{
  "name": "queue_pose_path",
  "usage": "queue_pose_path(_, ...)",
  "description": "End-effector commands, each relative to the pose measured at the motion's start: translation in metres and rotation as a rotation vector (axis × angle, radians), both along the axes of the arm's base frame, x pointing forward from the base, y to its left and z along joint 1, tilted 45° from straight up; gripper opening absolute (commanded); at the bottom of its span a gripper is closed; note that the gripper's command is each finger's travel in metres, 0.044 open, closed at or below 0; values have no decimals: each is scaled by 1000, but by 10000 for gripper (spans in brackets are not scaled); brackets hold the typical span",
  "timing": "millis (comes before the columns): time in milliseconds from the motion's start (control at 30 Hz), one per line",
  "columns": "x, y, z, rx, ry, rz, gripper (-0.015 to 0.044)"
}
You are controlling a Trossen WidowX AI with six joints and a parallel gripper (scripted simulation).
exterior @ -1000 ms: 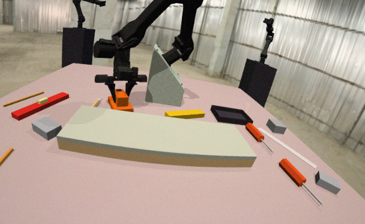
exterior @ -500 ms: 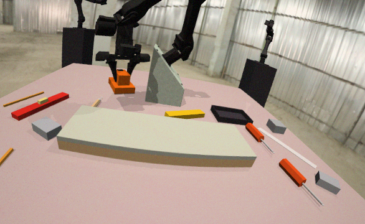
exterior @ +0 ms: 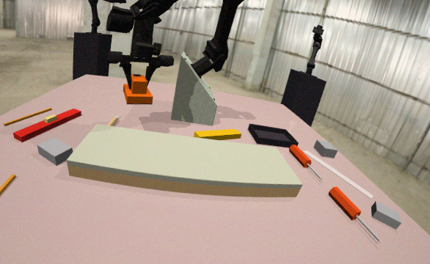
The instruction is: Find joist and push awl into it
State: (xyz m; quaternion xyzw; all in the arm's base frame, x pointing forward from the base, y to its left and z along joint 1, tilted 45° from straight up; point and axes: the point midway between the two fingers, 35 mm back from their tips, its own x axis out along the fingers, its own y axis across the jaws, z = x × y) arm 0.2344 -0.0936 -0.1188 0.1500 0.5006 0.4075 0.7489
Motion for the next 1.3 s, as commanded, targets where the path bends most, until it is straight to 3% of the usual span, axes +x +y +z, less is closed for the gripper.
queue_pose_path(0,21,-8,-2,-8,32,-38,0)
queue_pose_path(933,157,-14,-7,-13,223,-265,0)
queue_pose_path(1267,160,-7,-15,-12,227,-271,0)
